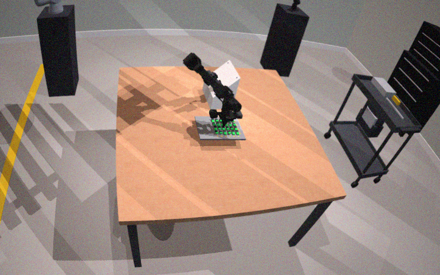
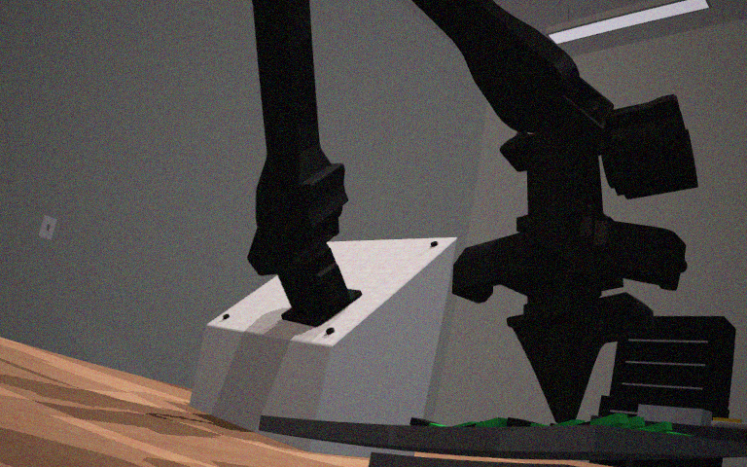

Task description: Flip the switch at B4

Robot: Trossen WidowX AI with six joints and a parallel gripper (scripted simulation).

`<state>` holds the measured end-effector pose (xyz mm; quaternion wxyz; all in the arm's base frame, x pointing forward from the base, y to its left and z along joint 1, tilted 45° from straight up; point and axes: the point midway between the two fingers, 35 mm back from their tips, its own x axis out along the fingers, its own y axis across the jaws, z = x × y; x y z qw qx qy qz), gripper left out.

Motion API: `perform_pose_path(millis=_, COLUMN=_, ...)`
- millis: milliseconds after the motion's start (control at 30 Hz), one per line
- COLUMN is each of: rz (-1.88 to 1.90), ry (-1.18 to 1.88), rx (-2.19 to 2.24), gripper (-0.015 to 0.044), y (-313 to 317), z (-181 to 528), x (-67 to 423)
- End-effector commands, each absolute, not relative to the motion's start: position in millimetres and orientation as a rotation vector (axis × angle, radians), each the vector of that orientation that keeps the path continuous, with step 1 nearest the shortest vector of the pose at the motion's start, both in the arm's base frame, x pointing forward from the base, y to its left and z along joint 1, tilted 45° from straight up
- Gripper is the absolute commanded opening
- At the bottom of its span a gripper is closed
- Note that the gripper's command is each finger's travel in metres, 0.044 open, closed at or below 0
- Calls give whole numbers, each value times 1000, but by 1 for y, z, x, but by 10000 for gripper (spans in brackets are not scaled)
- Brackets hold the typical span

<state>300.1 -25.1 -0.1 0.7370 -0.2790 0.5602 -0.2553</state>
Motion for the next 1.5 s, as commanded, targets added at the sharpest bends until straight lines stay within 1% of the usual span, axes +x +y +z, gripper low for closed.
perform_pose_path(millis=0, rz=-560, ry=1233, rx=-619, gripper=0, y=-26, z=-1, x=300)
perform_pose_path(millis=1133, rz=-561, ry=1232, rx=-619, gripper=0, y=-30, z=-4, x=301)
perform_pose_path(millis=1200, rz=-560, ry=1234, rx=-612, gripper=0, y=-22, z=2, x=300)
perform_pose_path(millis=1333, rz=-566, ry=1256, rx=-610, gripper=0, y=11, z=35, x=290)
perform_pose_path(millis=1467, rz=-568, ry=1258, rx=-611, gripper=0, y=16, z=41, x=288)
